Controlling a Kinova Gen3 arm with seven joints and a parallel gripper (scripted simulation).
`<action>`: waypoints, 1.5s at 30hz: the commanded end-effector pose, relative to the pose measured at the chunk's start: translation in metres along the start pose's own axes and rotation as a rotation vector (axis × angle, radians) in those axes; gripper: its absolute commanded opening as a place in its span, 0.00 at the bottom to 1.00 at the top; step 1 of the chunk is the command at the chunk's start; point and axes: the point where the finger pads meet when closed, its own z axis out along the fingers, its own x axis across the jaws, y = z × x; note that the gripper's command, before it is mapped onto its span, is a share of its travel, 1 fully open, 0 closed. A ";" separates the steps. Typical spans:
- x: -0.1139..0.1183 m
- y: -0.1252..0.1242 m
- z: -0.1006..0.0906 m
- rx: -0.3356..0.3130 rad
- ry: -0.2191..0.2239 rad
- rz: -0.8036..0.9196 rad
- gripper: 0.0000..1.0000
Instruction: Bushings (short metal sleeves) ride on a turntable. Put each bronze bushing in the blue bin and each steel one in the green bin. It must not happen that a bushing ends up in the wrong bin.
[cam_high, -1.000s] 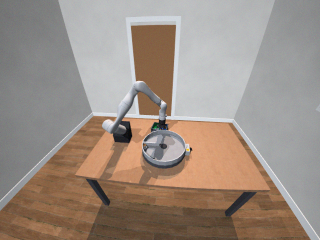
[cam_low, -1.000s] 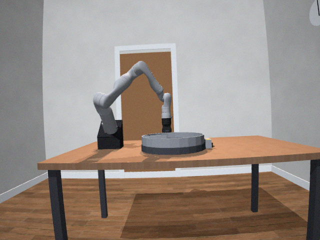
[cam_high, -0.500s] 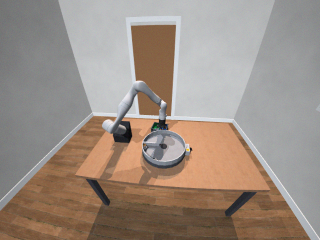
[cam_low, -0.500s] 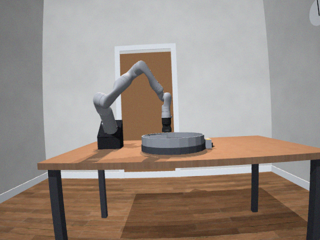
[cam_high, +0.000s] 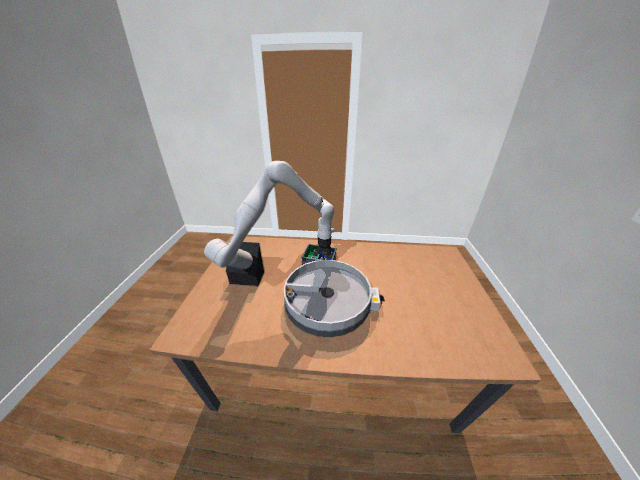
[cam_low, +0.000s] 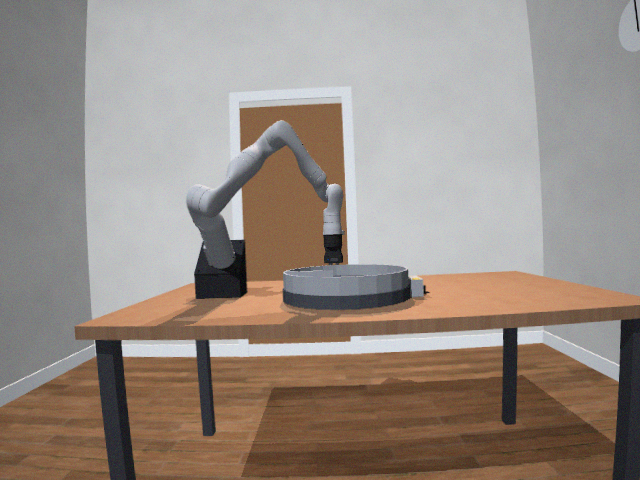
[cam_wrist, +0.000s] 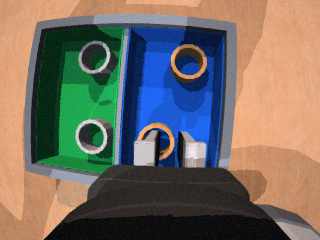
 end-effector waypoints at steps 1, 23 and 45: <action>0.001 -0.001 -0.001 0.002 0.002 0.000 0.42; 0.000 -0.001 -0.029 0.002 0.002 0.000 0.42; 0.000 0.000 -0.119 0.002 0.002 0.000 0.42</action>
